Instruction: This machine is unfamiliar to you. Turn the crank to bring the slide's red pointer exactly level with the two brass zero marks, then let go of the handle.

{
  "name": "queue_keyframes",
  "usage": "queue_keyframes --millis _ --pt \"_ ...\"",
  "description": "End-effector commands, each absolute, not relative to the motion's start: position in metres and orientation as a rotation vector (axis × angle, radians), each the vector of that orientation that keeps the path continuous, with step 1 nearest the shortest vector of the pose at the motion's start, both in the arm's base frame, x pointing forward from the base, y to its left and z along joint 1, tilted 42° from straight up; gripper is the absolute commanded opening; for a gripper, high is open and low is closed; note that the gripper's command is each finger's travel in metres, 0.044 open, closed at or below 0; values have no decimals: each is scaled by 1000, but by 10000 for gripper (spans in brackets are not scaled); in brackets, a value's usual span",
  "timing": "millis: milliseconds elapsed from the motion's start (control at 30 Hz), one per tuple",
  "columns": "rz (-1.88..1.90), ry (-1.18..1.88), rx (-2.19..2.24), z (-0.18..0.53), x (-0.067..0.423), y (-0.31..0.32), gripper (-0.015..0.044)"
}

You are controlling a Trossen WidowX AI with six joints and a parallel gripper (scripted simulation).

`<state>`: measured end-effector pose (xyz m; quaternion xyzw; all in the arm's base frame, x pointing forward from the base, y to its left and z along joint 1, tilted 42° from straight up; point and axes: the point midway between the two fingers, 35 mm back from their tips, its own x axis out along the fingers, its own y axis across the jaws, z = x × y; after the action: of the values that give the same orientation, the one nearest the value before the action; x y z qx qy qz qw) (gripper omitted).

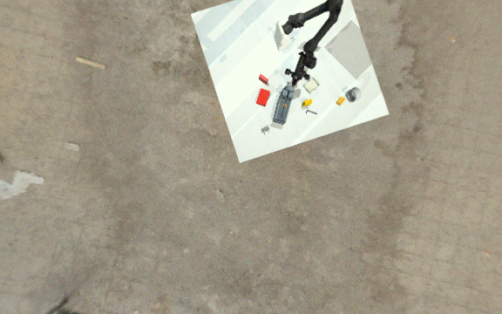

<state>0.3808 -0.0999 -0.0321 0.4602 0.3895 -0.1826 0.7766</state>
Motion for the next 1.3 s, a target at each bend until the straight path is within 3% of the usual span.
queue_keyframes --millis 0,1267 --pt "-404 837 995 -29 376 -108 0" --pt "-404 838 994 -37 362 -122 0"
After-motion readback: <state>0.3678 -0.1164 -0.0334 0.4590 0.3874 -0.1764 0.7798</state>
